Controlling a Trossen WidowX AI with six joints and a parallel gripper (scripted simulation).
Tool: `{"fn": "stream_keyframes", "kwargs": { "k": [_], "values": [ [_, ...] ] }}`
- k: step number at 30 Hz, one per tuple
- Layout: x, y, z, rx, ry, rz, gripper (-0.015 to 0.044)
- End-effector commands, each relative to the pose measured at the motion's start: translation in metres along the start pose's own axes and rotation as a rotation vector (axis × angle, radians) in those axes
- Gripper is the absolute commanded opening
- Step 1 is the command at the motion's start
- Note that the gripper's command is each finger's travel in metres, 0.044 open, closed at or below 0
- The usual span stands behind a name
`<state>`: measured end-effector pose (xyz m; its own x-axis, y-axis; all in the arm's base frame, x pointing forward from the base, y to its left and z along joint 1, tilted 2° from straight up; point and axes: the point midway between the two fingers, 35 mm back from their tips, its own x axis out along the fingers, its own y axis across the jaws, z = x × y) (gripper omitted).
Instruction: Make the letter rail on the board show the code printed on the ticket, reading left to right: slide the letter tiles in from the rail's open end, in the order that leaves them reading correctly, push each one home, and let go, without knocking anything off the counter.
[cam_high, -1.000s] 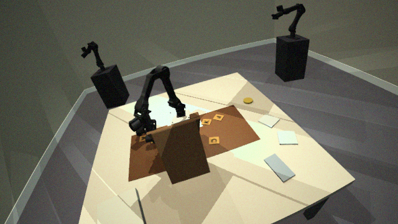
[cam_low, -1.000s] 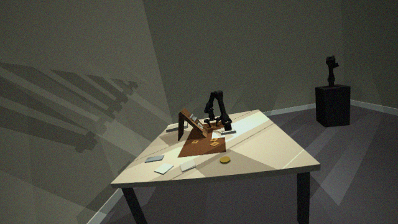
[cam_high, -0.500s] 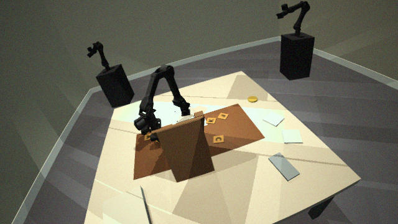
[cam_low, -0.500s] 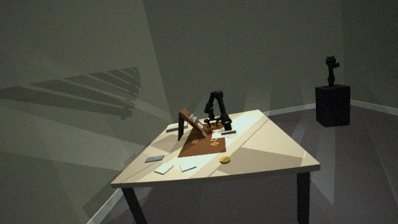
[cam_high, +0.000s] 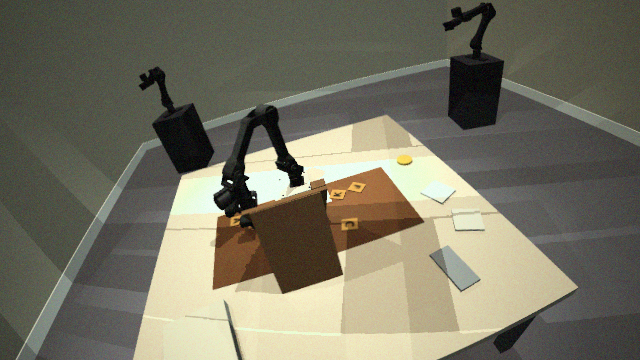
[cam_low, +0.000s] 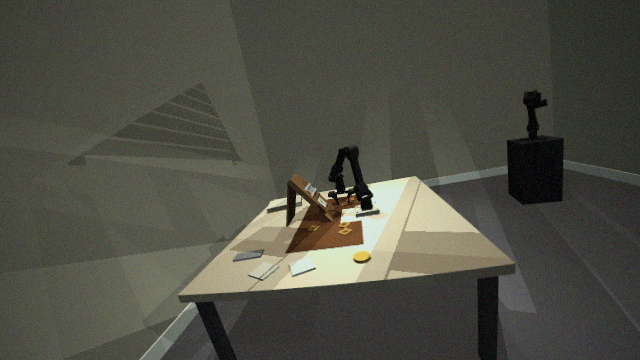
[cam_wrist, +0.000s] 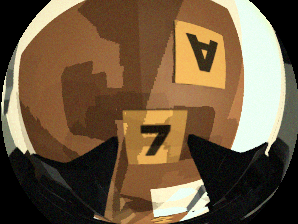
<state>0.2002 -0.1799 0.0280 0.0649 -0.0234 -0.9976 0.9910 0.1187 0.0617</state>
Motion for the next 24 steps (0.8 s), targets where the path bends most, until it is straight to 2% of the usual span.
{"fn": "stream_keyframes", "kwargs": {
  "k": [1,3,19,24],
  "values": [
    [0.0010,-0.0006,0.0004,0.001,-0.001,-0.005,0.0340],
    [0.0010,-0.0006,0.0004,0.001,-0.001,-0.005,0.0340],
    [0.0010,0.0001,0.0004,0.001,-0.001,-0.004,0.0233],
    [-0.0037,0.0004,-0.0001,0.001,-0.001,-0.004,0.0102]
  ]
}}
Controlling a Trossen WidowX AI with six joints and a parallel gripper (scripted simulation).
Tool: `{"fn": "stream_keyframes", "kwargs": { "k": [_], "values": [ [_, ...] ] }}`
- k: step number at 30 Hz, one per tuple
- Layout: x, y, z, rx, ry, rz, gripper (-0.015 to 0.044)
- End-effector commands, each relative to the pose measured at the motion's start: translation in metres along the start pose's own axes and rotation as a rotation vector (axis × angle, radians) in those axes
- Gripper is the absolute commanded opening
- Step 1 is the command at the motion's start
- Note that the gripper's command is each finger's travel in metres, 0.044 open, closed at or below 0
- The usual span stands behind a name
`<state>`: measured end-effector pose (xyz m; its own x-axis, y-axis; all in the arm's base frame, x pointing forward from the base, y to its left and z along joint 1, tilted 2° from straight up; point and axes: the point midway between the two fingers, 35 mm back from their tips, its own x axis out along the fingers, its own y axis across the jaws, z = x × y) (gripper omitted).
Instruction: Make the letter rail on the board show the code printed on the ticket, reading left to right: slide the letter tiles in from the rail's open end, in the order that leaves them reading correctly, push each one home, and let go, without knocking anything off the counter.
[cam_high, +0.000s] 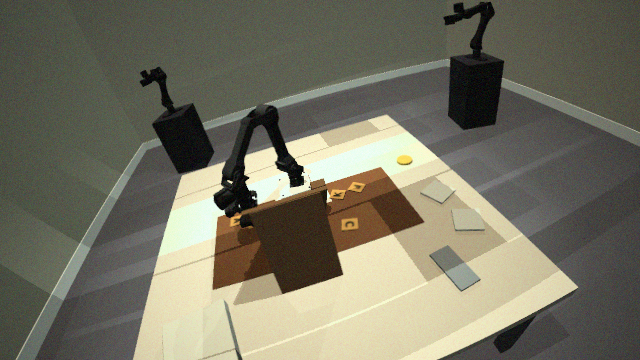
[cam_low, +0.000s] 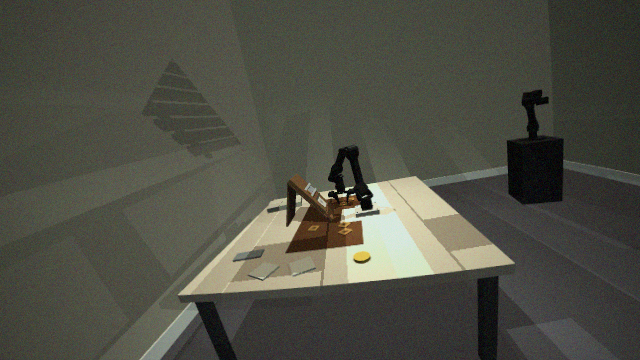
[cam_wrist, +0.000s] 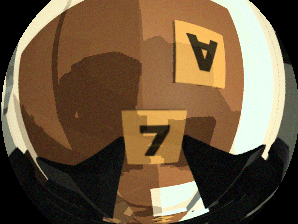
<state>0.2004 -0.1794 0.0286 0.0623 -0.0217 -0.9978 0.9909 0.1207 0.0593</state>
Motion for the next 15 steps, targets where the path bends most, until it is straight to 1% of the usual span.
{"fn": "stream_keyframes", "kwargs": {
  "k": [1,4,15],
  "values": [
    [-0.0034,0.0000,0.0000,0.003,-0.003,-0.002,0.0076],
    [-0.0044,0.0001,-0.0004,0.003,-0.003,-0.002,0.0000],
    [-0.0081,0.0005,-0.0015,0.003,-0.003,-0.002,0.0000]
  ]
}}
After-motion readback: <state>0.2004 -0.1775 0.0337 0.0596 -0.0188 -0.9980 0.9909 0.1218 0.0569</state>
